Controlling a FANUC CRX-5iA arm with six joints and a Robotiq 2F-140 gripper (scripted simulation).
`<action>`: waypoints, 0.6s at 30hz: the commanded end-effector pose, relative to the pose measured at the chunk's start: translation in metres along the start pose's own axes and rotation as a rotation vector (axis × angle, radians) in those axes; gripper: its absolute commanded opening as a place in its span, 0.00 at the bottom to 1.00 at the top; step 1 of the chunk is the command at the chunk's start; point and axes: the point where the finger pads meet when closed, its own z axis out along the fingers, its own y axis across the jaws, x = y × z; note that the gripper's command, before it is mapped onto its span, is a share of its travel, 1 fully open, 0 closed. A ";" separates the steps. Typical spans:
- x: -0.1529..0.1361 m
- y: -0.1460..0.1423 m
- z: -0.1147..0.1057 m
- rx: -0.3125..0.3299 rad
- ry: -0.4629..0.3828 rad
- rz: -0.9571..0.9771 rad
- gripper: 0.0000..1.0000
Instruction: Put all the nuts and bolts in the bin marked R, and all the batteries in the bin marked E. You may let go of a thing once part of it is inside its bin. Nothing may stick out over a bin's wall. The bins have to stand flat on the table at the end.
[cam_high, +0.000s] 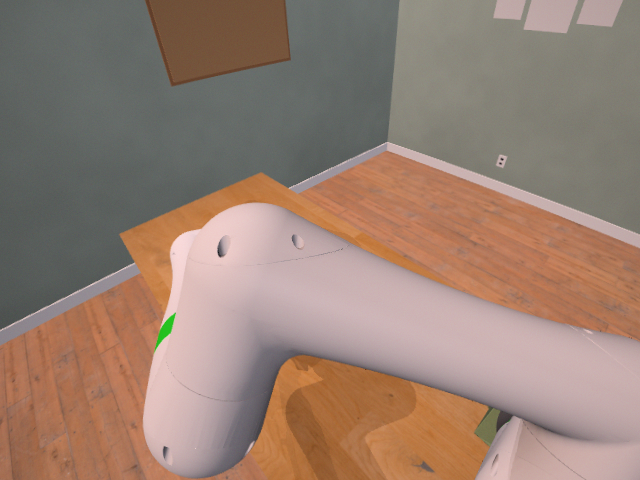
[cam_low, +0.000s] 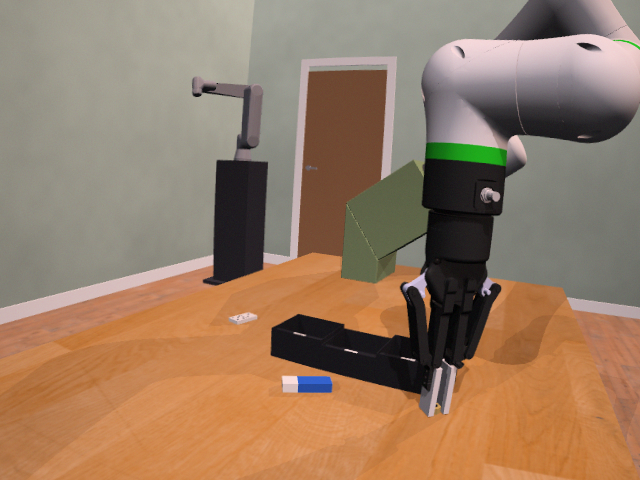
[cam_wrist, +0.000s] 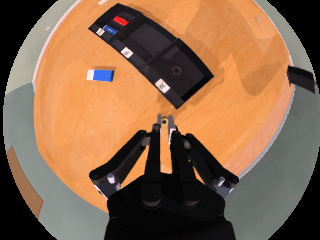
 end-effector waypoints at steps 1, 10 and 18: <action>0.000 0.000 0.000 0.000 0.000 0.000 0.16; 0.000 0.000 -0.014 0.000 0.000 0.000 0.16; 0.000 0.000 -0.040 0.000 0.000 0.000 0.16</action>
